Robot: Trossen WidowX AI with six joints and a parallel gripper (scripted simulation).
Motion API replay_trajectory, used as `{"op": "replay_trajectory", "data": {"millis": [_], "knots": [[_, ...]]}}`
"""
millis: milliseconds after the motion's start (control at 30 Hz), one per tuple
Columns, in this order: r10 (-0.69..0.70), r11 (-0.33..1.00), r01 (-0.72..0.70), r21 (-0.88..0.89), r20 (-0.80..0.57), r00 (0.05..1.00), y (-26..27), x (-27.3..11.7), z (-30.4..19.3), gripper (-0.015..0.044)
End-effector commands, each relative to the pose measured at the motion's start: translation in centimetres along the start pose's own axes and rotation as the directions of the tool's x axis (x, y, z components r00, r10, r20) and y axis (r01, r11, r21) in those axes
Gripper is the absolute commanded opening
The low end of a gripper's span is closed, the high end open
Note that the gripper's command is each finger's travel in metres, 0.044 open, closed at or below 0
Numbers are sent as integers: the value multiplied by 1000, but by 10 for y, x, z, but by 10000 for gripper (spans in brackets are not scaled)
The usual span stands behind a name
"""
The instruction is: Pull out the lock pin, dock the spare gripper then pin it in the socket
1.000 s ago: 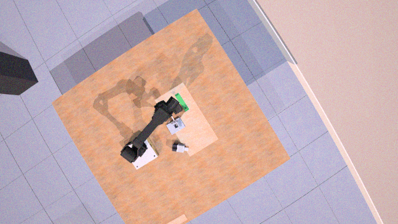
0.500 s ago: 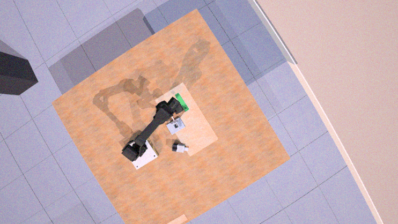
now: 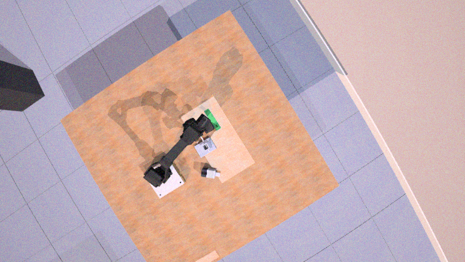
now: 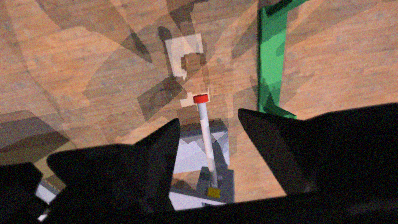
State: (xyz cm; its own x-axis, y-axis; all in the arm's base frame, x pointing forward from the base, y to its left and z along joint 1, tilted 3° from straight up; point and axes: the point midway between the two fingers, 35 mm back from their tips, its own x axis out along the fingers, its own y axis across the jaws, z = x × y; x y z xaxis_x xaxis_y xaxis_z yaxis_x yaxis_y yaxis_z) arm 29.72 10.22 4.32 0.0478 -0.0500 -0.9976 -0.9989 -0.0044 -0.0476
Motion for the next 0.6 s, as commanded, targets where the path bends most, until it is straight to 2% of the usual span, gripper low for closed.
{"op": "replay_trajectory", "data": {"millis": [0,500,567], "knots": [[10,1000,-10,-7,0,1000,3,9,0,300],[10,1000,-10,-7,0,1000,5,23,0,300],[10,1000,-10,-7,0,1000,5,23,0,247]]}}
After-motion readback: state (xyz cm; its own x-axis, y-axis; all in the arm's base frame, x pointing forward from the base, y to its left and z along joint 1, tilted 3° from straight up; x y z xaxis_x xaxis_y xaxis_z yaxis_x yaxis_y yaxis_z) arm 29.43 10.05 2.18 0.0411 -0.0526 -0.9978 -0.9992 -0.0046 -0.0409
